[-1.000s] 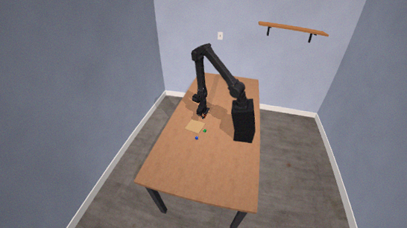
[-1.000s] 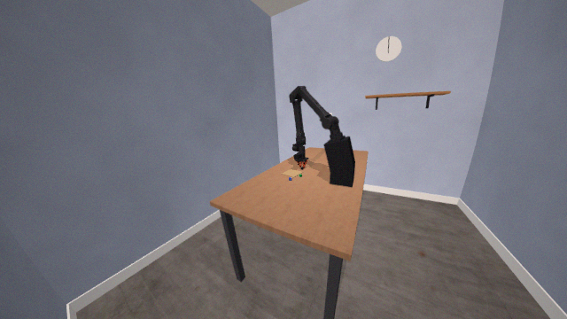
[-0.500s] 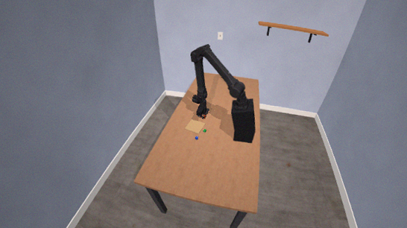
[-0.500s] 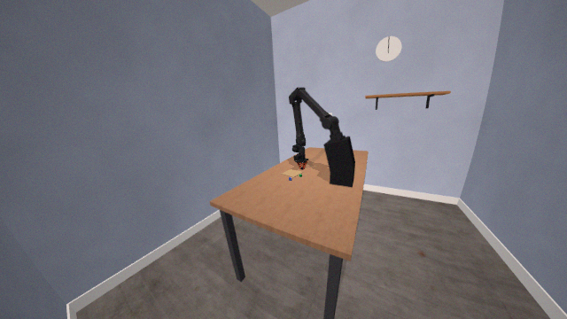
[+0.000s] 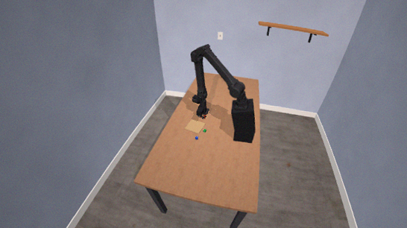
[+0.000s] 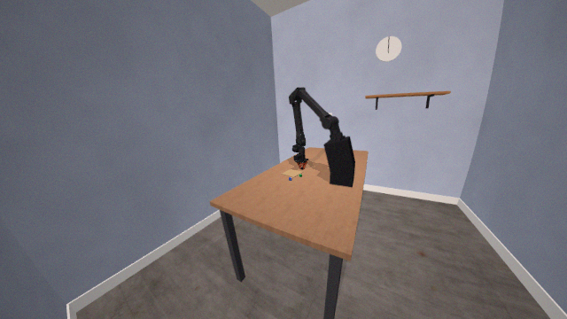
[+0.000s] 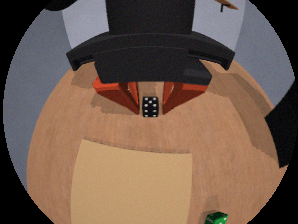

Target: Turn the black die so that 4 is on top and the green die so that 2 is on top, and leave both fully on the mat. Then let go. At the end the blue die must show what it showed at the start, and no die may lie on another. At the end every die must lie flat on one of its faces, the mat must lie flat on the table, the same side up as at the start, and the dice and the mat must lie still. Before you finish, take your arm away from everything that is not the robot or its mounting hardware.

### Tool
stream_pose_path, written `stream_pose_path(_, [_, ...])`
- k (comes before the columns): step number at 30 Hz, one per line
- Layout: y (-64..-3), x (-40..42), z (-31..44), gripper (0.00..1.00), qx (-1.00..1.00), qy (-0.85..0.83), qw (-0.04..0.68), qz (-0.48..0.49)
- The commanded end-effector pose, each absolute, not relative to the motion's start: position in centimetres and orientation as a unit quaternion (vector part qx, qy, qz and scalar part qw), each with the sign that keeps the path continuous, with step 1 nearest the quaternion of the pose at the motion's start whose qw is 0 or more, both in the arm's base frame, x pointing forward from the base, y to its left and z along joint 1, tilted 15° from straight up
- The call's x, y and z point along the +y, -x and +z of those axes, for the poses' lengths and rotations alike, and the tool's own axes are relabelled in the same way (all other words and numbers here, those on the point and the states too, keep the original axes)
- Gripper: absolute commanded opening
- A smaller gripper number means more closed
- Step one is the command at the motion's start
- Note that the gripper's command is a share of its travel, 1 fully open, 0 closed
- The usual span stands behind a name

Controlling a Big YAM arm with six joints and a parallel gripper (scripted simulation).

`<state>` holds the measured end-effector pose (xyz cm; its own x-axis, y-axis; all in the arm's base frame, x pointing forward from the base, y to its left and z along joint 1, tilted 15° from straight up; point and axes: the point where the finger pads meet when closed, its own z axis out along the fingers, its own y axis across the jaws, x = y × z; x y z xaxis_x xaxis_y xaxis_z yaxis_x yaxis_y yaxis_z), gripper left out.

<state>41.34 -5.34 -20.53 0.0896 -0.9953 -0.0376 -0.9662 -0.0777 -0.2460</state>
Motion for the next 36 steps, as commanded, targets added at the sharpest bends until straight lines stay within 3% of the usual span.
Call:
stream_pose_path(1, [-42.01, -5.22, -20.12, 0.33, 0.672, 0.728, 0.109, -0.077])
stream_pose_path(19, [-42.01, -5.22, -20.12, 0.33, 0.672, 0.728, 0.109, -0.077])
stream_pose_path(20, [-42.01, -5.22, -20.12, 0.14, 0.672, 0.728, 0.109, -0.077])
stream_pose_path(36, [-42.01, -5.22, -20.12, 0.14, 0.672, 0.728, 0.109, -0.077])
